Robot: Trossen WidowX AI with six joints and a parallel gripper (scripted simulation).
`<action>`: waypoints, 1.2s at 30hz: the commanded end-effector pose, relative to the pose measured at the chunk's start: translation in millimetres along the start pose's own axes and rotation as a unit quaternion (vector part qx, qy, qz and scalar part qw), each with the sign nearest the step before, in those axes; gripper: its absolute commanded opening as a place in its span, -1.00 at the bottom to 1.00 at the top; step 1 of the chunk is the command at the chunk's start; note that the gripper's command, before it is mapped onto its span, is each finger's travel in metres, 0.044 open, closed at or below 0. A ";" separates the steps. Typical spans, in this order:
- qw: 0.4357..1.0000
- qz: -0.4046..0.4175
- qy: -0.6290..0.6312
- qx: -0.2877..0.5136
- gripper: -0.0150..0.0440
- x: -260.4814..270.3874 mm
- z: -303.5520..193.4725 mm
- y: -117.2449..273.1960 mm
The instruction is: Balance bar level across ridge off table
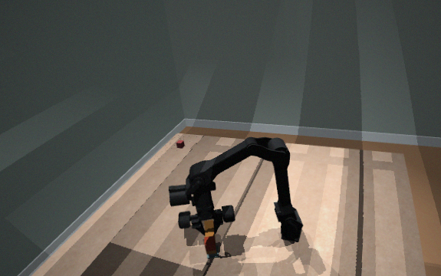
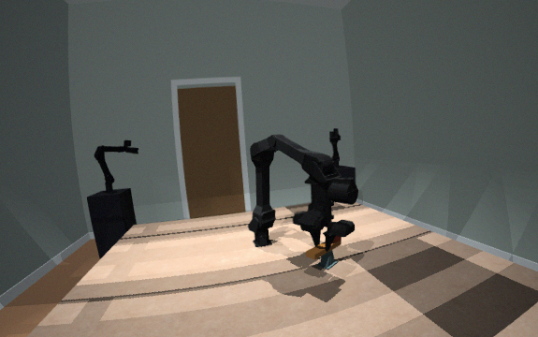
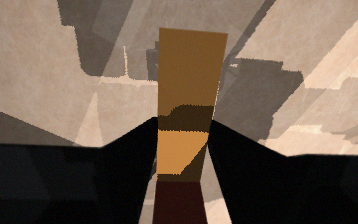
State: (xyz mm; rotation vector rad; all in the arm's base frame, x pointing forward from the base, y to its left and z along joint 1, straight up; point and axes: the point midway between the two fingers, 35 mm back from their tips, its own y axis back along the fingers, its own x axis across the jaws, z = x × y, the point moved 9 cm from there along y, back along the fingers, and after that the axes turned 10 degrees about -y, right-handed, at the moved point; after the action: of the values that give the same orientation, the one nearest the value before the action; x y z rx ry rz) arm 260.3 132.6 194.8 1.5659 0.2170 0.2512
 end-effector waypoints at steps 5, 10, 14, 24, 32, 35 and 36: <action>1.000 0.000 0.000 0.000 -0.49 0.0 -0.1 -1.1; 1.000 0.000 0.000 0.000 -0.49 -0.1 -0.1 -1.5; 1.000 0.000 0.000 0.000 -0.49 -0.1 -0.1 -1.8; 1.000 0.000 0.000 0.000 -0.49 -0.2 0.0 -2.8; 1.000 0.000 0.000 0.000 -0.49 -0.3 0.1 -3.4; 1.000 0.000 0.000 0.000 -0.49 -0.3 0.1 -3.6; 1.000 0.000 0.000 0.000 -0.49 -0.3 0.2 -3.8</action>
State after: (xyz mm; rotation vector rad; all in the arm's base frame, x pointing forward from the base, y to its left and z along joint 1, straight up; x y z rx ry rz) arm 260.3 132.6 193.0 1.5665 0.2155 0.2528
